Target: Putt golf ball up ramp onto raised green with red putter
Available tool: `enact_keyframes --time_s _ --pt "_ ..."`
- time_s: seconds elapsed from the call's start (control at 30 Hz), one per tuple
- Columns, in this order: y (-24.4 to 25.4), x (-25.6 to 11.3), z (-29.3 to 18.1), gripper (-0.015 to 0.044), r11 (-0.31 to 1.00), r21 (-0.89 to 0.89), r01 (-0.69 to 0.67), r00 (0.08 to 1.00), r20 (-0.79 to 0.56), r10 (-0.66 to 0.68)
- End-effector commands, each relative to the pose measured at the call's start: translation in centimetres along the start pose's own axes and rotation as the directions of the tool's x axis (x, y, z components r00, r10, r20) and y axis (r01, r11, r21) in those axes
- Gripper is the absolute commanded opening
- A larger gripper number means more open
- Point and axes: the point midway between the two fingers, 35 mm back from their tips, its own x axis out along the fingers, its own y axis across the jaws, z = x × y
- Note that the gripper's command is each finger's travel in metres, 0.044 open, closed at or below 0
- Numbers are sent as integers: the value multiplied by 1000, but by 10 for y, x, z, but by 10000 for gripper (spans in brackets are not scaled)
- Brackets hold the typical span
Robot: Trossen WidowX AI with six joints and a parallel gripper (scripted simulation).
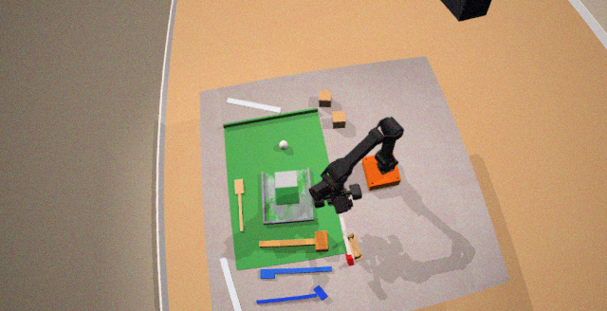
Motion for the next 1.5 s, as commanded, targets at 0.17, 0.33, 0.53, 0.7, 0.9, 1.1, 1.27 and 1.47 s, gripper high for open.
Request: enact_keyframes --time_s 0.17,0.33,0.53,0.7,0.9,1.1,1.27,1.47 --pt "-28 -15 -39 0 982 182 49 999 -25 -45" --pt "-39 -22 -64 0 956 284 70 997 -45 -60" --pt "-48 -32 -96 0 910 403 96 995 -71 -74" --pt "-53 -39 -123 0 857 501 119 992 -95 -82" --pt "-52 -49 -156 0 772 618 149 988 -130 -87" --pt "-51 -58 -188 0 687 705 176 983 -157 -91" --pt "-48 -66 -216 0 609 768 199 979 -179 -94" --pt "-41 -76 -248 0 507 834 216 976 -200 -87"
